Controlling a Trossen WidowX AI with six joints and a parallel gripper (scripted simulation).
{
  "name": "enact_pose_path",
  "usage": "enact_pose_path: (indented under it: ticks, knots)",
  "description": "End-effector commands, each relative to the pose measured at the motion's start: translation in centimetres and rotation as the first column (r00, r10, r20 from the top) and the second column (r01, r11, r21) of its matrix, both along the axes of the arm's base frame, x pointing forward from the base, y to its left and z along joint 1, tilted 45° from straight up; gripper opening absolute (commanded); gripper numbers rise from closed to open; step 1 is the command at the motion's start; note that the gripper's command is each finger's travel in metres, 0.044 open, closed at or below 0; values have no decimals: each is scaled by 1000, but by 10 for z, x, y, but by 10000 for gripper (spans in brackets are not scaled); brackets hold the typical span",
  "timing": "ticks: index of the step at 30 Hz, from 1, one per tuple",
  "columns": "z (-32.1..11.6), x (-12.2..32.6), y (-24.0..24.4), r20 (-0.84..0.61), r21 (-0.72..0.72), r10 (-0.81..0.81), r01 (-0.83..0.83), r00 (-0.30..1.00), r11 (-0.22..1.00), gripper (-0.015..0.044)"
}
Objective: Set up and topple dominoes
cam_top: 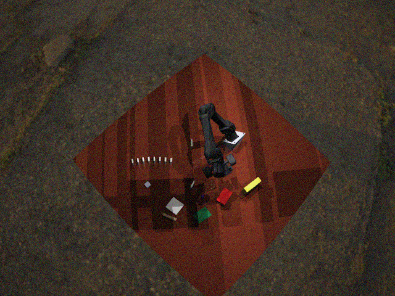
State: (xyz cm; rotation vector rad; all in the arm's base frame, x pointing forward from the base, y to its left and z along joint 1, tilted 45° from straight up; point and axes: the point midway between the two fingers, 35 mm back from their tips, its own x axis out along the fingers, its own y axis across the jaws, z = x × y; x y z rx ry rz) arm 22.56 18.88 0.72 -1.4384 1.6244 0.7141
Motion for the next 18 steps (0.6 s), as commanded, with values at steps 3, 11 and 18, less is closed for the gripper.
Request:
enact_pose_path:
  ticks: [3,11,18]
  knots:
    - [-5,-1,-4,-37,145,-20,25,999,989,25]
    - [-10,-1,-9,-66,316,-24,44,998,948,25]
    - [-13,1,-12,-67,460,-10,40,998,887,25]
